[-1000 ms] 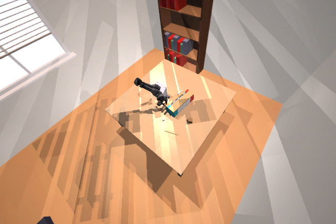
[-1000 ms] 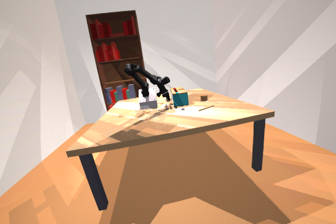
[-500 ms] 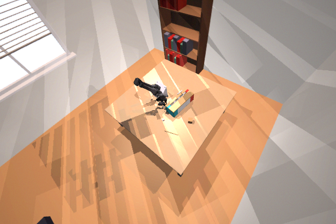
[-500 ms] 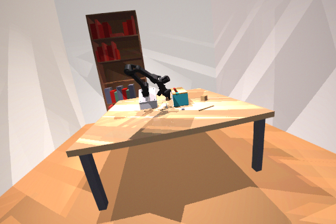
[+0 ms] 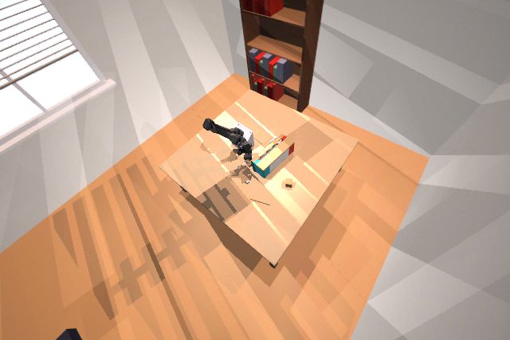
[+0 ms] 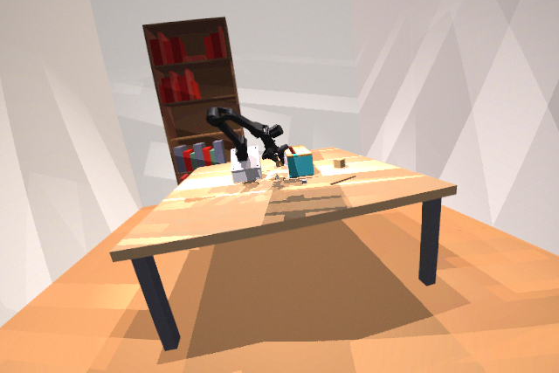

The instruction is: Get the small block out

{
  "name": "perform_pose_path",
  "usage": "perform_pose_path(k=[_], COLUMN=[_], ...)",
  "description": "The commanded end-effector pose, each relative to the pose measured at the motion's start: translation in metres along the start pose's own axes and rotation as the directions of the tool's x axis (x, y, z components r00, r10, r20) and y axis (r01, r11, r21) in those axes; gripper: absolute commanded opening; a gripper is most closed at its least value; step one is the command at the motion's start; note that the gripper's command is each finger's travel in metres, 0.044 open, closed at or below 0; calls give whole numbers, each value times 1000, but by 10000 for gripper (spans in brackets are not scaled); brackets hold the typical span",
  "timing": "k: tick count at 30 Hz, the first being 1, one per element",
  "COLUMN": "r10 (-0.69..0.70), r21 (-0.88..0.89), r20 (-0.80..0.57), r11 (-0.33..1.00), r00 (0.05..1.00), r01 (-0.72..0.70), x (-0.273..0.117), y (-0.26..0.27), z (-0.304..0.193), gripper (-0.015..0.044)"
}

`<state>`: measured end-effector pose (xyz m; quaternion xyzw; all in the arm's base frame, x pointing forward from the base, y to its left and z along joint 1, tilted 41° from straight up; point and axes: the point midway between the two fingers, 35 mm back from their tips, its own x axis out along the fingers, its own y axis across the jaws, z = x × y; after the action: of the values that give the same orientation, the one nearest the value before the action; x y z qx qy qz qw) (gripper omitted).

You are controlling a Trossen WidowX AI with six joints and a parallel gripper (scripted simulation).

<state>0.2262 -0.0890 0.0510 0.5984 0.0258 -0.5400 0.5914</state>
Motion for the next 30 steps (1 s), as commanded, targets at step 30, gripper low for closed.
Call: perform_pose_path(k=[30], r10=[5], r21=[-937], r20=[46], r11=[347], r00=[999], r01=[42], x=[-14], y=[7], z=[-3], gripper=[0])
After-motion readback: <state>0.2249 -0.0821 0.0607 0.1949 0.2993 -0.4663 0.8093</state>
